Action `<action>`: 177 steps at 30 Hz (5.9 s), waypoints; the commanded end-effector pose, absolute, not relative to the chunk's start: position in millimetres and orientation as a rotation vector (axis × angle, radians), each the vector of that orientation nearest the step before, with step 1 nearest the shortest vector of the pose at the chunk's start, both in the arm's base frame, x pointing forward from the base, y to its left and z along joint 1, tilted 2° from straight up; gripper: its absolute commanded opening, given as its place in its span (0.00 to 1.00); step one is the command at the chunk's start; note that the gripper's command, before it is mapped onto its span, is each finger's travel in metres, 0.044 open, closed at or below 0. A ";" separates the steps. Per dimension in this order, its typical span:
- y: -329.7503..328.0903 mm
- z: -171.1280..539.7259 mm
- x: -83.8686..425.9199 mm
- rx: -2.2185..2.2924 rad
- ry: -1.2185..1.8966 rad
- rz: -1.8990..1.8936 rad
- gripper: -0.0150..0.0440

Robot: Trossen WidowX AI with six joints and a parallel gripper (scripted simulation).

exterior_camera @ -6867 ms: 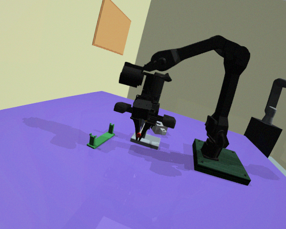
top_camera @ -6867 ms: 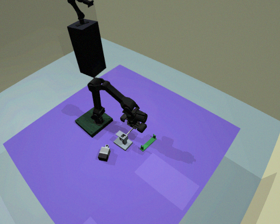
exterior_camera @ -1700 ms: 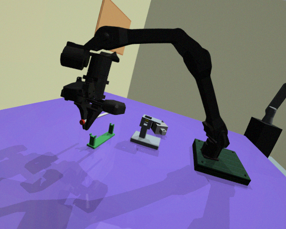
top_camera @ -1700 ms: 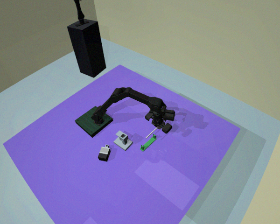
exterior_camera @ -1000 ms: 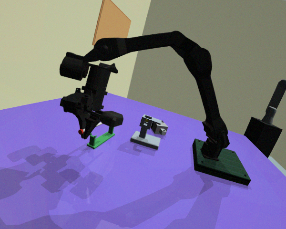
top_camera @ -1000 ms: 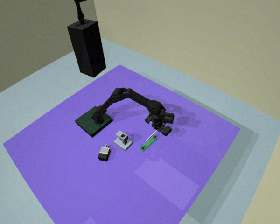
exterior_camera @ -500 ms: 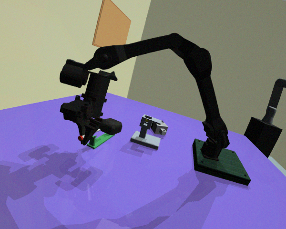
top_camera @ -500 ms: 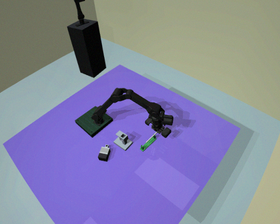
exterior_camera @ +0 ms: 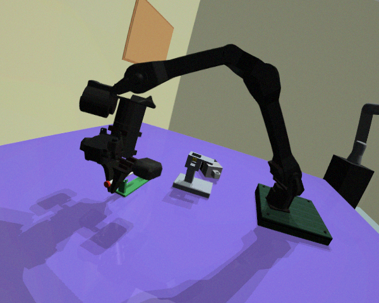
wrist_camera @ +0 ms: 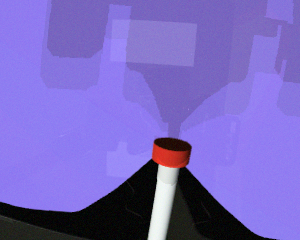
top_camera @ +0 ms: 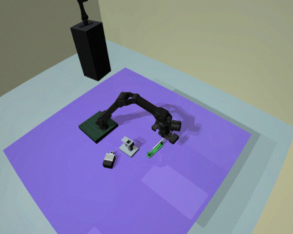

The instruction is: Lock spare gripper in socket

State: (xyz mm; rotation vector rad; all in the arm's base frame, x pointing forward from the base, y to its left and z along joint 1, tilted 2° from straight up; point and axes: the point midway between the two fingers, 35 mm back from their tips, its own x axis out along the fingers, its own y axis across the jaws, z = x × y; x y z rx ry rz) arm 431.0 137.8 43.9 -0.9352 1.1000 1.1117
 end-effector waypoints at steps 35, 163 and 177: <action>133.6 101.7 423.2 -0.923 1.136 1.125 0.59; 72.9 34.1 417.9 -0.963 1.150 1.106 0.56; 72.9 34.1 417.9 -0.963 1.150 1.106 0.27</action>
